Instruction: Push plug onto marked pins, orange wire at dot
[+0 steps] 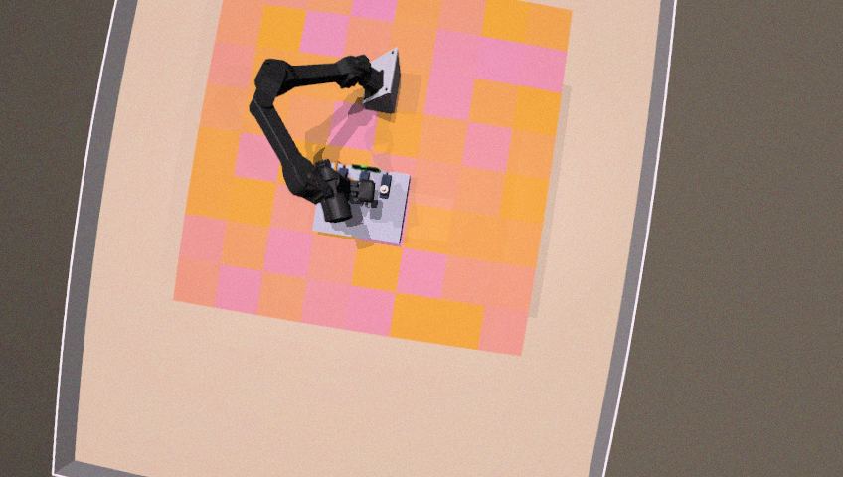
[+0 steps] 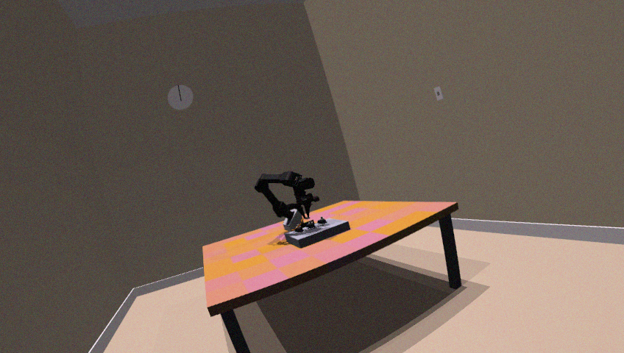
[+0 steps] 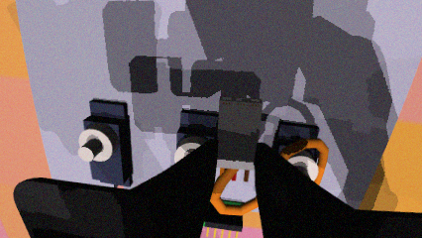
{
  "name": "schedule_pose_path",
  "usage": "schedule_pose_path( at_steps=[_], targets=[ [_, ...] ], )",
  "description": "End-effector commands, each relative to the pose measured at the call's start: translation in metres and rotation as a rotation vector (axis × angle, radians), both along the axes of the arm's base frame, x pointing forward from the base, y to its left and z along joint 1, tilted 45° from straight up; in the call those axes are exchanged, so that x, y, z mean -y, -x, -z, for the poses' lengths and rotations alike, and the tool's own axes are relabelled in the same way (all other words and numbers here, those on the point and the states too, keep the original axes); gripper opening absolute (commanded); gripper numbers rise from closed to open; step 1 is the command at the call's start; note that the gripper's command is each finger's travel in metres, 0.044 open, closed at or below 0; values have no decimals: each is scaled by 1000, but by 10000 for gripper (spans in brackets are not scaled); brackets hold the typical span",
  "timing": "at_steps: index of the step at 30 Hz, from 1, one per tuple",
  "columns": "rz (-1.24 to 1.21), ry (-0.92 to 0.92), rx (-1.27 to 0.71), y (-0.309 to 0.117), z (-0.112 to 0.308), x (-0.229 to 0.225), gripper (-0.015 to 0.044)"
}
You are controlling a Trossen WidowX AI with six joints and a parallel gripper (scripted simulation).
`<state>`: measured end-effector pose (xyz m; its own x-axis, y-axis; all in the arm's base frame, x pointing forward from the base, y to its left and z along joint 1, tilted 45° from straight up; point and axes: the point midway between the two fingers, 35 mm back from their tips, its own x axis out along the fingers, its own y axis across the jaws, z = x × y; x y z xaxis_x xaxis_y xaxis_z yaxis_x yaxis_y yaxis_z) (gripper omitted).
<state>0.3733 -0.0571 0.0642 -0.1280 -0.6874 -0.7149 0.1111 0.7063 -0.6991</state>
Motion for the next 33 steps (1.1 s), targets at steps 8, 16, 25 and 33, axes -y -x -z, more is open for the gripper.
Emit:
schedule_pose_path(
  at_steps=[8, 16, 25, 33],
  targets=[
    [11, -10, 5, 40, 6, -24, 0],
    [18, -11, 9, 72, 10, -37, 0],
    [25, -9, 14, 109, 15, -46, 0],
    [33, -4, 18, 143, 20, -50, 0]
  ],
)
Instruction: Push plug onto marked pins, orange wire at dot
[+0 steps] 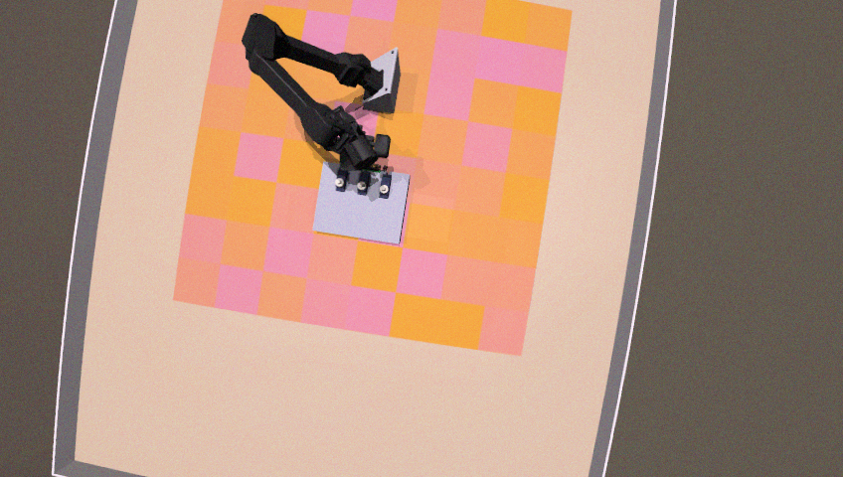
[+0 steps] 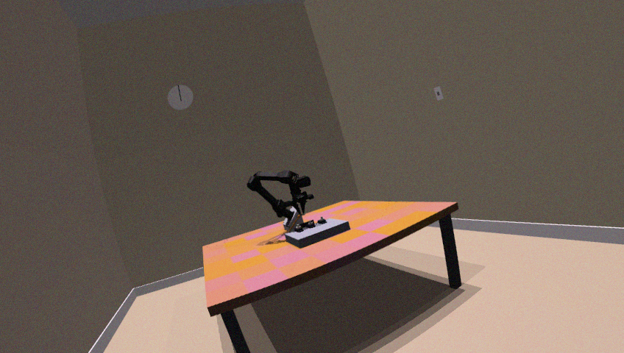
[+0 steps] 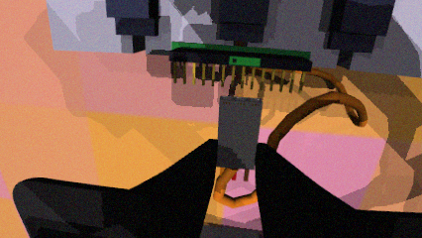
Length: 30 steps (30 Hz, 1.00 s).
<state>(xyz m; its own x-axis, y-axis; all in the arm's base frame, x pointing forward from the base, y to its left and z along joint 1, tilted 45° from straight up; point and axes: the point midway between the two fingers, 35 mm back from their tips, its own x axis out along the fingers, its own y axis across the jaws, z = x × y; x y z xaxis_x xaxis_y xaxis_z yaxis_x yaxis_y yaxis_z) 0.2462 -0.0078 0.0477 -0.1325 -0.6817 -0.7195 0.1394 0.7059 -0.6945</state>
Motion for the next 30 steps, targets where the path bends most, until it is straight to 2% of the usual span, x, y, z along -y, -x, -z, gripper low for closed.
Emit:
schedule_pose_path(
  at_steps=[1, 9, 21, 30],
  targets=[
    [10, 1, 1, 20, 4, -1, 0],
    [17, 8, 5, 48, 8, -1, 0],
    [17, 9, 5, 54, 36, 26, 0],
    [17, 9, 6, 45, 36, 27, 0]
  ],
)
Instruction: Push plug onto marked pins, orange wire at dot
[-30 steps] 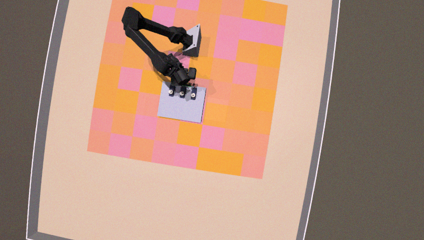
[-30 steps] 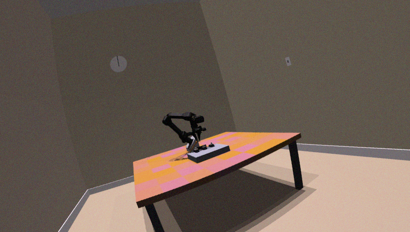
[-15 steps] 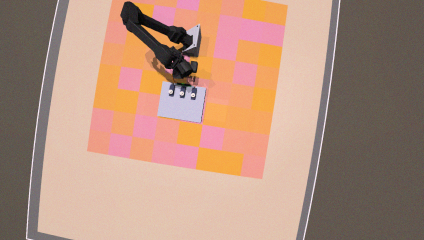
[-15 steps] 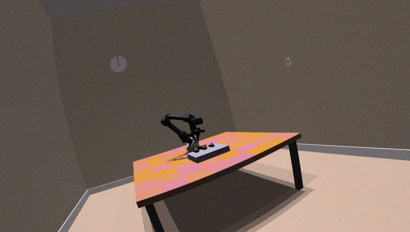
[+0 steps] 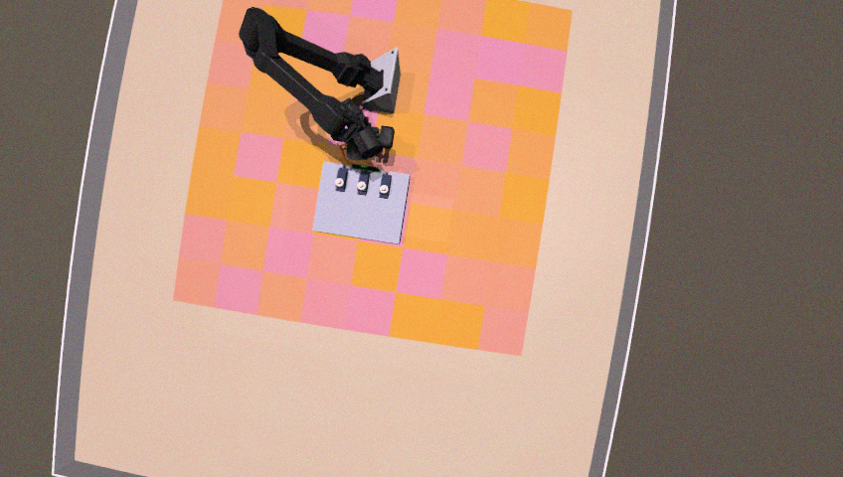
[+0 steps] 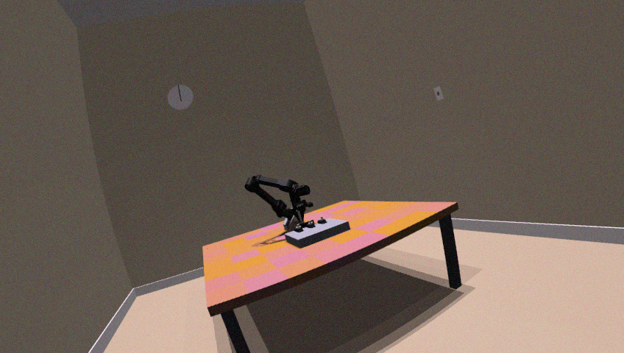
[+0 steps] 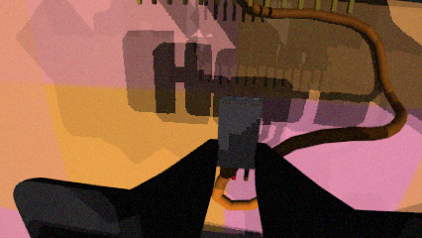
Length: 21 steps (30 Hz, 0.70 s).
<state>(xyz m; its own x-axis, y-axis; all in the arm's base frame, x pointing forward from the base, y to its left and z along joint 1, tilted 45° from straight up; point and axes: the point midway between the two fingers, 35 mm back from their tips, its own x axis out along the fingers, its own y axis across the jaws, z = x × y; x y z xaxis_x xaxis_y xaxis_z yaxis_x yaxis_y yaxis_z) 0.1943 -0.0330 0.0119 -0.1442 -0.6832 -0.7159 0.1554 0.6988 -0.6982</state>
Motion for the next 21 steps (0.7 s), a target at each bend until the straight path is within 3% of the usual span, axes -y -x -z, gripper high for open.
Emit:
schedule_pose_path(
  at_steps=[1, 21],
  targets=[
    [-3, 3, 3, -11, 0, 2, 0],
    [-3, 4, 4, -39, -3, 8, 0]
  ],
)
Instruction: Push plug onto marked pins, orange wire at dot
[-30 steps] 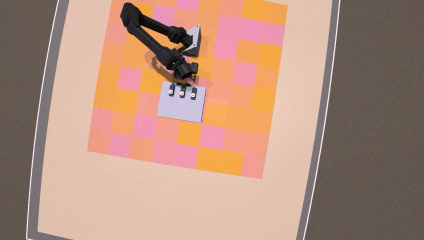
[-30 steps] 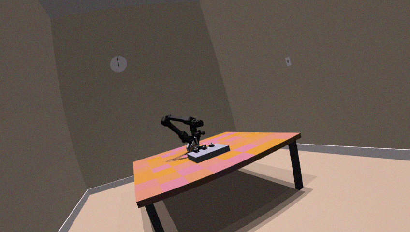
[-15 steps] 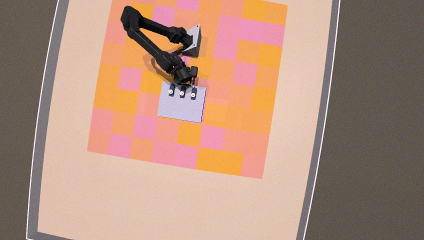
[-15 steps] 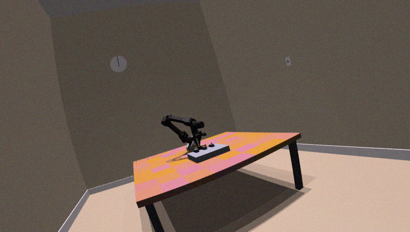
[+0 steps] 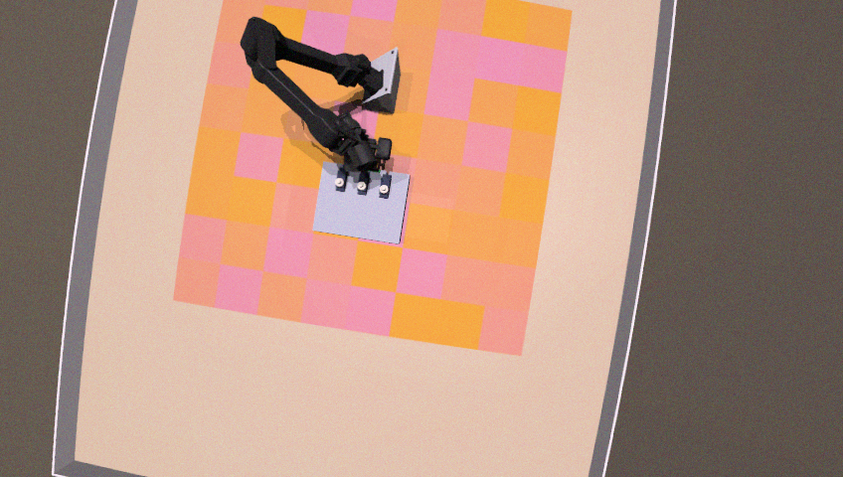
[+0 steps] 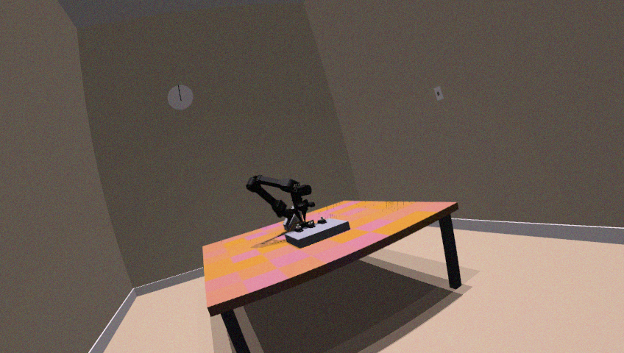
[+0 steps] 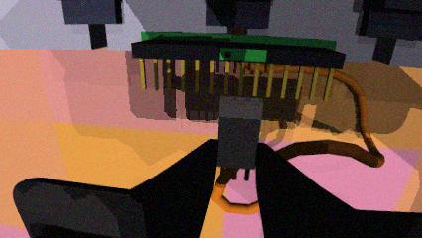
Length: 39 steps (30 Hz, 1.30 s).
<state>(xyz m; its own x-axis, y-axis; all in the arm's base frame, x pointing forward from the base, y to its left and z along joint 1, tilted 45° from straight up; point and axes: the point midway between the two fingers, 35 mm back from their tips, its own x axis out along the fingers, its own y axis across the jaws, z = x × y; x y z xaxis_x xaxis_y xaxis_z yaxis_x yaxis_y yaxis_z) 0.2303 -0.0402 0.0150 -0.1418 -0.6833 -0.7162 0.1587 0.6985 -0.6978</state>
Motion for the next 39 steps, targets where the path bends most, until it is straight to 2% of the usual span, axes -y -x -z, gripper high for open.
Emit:
schedule_pose_path(
  at_steps=[1, 26, 34, 39],
  targets=[
    [-4, 3, 0, -3, 0, 1, 0],
    [-4, 3, 1, -19, 1, 4, 0],
    [-3, 4, 1, -16, 3, 6, 210],
    [-4, 0, 1, -22, -18, -16, 341]
  ],
)
